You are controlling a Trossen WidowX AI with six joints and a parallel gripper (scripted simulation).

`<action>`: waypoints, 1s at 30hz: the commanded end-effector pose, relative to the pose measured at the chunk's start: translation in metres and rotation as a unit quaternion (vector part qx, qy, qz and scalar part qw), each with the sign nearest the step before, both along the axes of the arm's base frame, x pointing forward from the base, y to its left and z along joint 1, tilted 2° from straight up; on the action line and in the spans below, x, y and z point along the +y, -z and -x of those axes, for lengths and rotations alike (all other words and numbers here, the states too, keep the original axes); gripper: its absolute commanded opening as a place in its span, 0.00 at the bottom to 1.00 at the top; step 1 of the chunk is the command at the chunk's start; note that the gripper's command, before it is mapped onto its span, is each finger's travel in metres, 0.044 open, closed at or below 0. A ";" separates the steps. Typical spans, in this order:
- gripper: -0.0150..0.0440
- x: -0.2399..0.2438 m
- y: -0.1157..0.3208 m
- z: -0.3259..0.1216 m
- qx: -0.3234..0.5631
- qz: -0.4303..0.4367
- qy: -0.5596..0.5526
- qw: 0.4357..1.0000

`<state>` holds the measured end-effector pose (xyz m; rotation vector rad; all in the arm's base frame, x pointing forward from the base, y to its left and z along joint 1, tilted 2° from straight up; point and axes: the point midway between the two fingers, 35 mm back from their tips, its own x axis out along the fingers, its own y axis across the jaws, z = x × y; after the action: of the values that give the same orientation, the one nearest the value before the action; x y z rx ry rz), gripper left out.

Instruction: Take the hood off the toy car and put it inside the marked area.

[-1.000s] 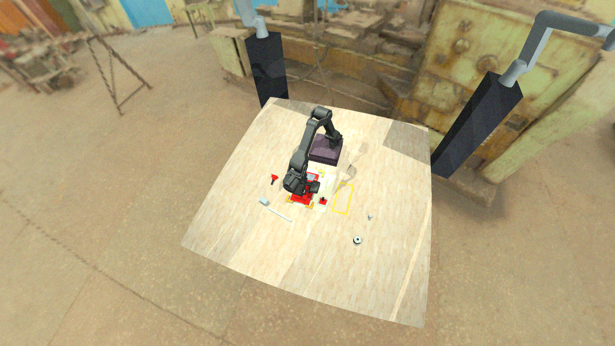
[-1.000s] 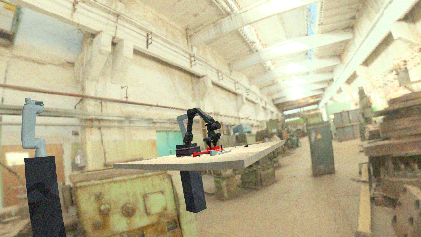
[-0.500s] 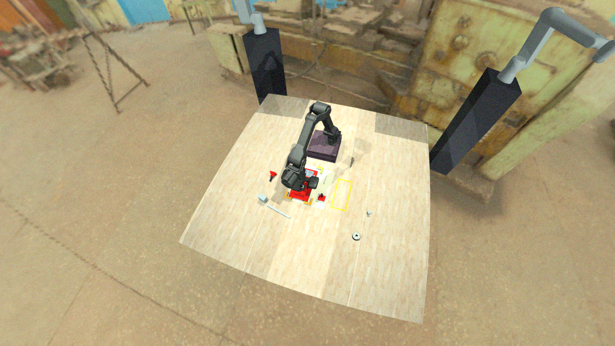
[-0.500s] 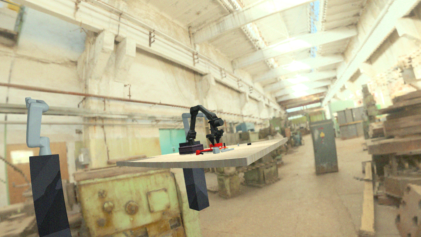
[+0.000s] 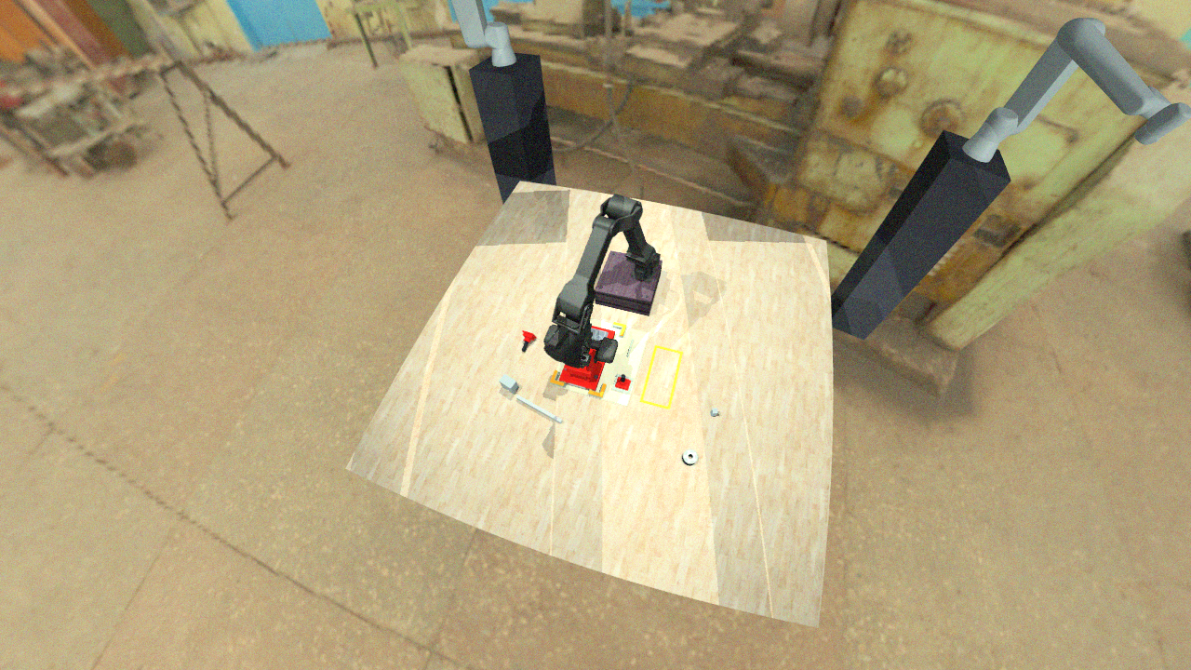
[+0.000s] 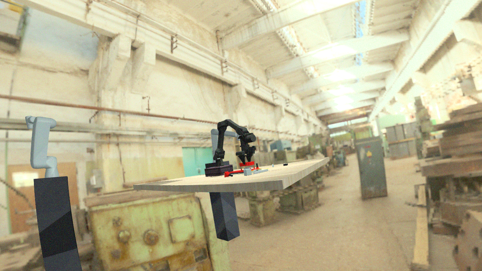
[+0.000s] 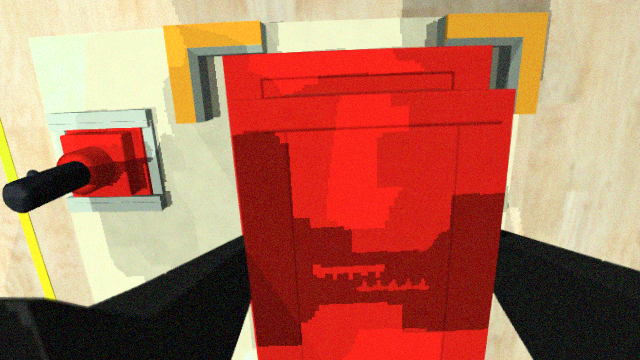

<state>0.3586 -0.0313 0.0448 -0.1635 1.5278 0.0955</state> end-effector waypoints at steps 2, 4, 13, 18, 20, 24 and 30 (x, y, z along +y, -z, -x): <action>0.25 0.001 -0.021 -0.001 -0.005 0.000 0.002 1.000; 0.25 0.001 -0.032 -0.001 -0.005 0.000 0.002 1.000; 0.25 0.024 -0.033 0.001 -0.006 -0.001 0.000 1.000; 0.25 0.049 -0.033 0.004 -0.005 -0.003 0.000 1.000; 0.25 0.058 -0.033 0.006 -0.005 -0.004 0.001 1.000; 0.25 0.076 -0.033 0.011 -0.004 -0.006 0.003 1.000; 0.25 0.103 -0.033 0.020 -0.003 -0.008 0.004 1.000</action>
<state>0.3435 0.0628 0.0791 -0.1483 1.5152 0.1020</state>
